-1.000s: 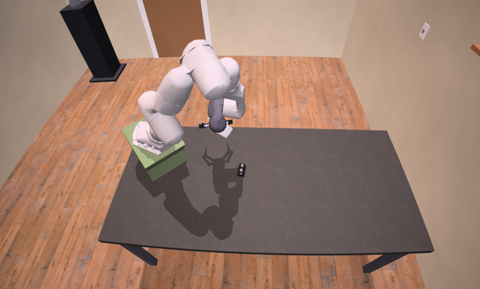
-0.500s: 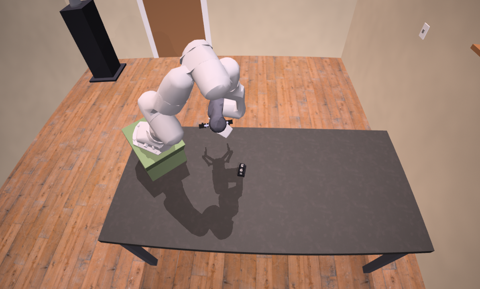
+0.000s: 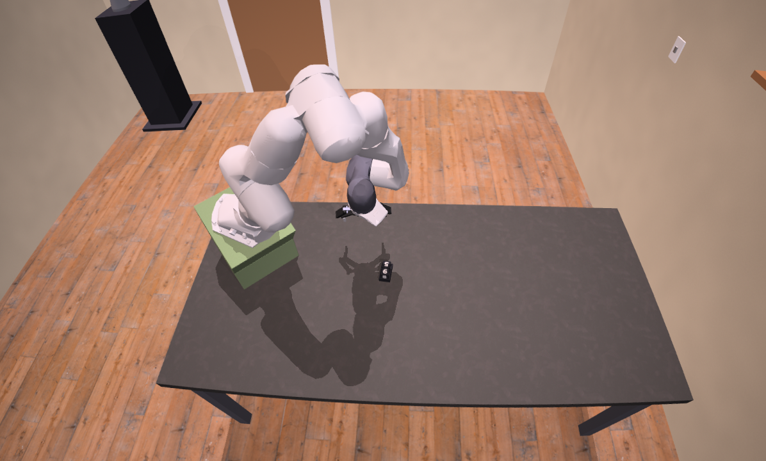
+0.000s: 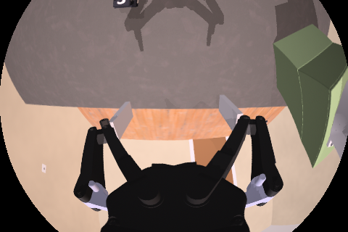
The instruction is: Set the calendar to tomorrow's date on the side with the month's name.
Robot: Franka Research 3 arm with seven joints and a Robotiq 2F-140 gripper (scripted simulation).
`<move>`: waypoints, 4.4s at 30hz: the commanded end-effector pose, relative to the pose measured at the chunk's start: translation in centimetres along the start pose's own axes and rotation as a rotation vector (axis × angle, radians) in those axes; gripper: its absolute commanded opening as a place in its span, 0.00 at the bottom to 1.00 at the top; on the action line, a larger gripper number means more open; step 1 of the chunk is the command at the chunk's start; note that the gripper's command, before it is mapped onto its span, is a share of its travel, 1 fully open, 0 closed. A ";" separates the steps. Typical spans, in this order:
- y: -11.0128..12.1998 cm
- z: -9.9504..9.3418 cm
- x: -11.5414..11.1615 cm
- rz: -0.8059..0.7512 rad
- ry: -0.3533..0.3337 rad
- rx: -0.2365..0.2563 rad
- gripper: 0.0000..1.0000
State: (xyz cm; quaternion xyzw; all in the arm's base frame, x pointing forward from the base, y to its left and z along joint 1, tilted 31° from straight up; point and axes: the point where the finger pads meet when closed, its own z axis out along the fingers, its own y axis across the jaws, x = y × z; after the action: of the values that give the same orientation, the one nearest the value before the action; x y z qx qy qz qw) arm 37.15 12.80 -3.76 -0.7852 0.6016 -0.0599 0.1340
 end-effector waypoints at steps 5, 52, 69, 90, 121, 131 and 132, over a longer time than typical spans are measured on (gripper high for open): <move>-2.6 -3.8 7.2 0.093 0.239 0.015 1.00; -6.2 -9.1 16.5 0.235 0.519 0.069 1.00; -6.2 -8.6 16.8 0.235 0.519 0.067 0.28; -6.2 -8.6 16.8 0.235 0.519 0.067 0.28; -6.2 -5.9 18.3 0.235 0.521 0.073 0.28; -6.3 -4.8 18.9 0.235 0.520 0.072 0.28; -6.3 -4.7 19.0 0.235 0.521 0.072 0.28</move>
State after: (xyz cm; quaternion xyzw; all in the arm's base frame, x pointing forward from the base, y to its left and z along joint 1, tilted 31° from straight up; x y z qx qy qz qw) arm 46.50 -4.91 1.79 -0.6652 0.6969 -0.2681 -0.0003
